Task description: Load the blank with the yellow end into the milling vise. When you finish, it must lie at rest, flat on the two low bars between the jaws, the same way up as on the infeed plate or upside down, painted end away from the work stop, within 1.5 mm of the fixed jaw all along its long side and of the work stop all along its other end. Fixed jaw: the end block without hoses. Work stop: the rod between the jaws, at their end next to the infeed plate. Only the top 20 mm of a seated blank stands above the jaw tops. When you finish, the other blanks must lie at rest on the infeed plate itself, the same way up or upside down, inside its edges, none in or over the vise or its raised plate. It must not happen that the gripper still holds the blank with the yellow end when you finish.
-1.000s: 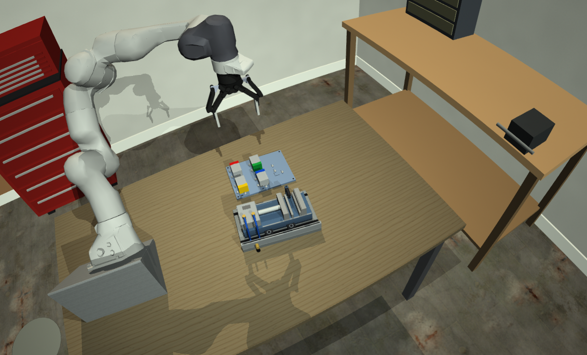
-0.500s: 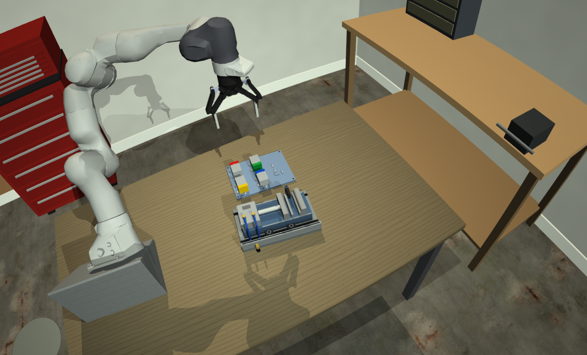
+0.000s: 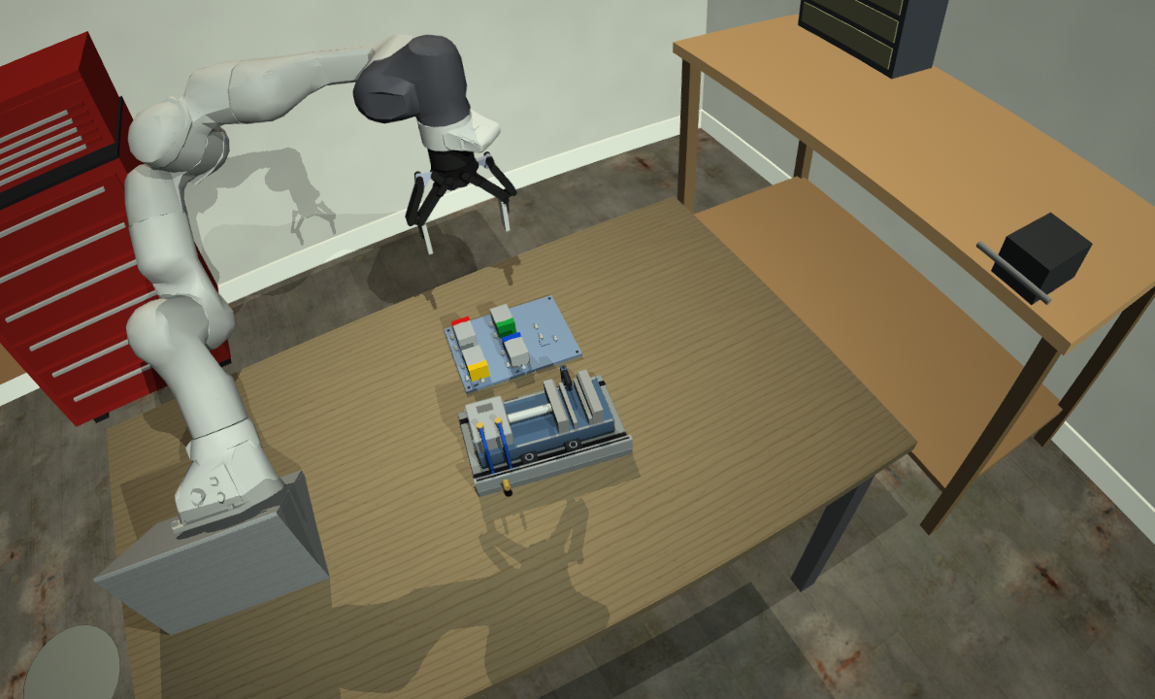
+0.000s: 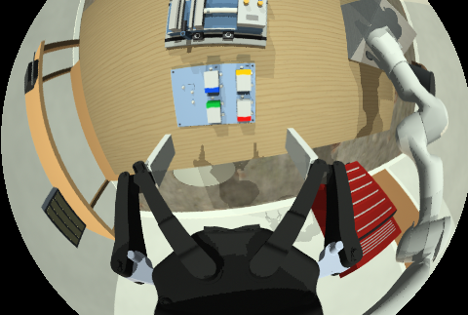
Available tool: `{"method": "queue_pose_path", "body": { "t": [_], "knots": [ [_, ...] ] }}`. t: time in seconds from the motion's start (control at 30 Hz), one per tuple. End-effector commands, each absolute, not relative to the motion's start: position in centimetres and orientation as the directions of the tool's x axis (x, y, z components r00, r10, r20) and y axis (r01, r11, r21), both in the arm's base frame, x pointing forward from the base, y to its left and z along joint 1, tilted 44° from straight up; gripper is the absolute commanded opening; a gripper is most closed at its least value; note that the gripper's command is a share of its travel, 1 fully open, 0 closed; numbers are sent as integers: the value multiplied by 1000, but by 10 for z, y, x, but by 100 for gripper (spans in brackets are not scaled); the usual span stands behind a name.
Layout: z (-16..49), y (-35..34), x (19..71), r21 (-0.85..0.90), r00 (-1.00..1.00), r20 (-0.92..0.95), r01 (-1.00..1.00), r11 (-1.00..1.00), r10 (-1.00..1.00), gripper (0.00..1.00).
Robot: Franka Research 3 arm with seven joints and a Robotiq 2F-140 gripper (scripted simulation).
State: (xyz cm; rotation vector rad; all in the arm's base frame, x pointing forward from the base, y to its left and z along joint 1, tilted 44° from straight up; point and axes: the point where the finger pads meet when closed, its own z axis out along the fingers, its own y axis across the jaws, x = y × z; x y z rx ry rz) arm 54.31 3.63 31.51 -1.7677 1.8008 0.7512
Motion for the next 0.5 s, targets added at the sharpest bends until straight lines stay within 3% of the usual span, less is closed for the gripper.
{"method": "queue_pose_path", "body": {
  "t": [0.0, 0.47],
  "knots": [
    [315, 39, 544, 36, -27, -693, -999, 3, -720, 100],
    [313, 42, 545, 36, -27, -693, -999, 3, -720, 100]
  ]
}}
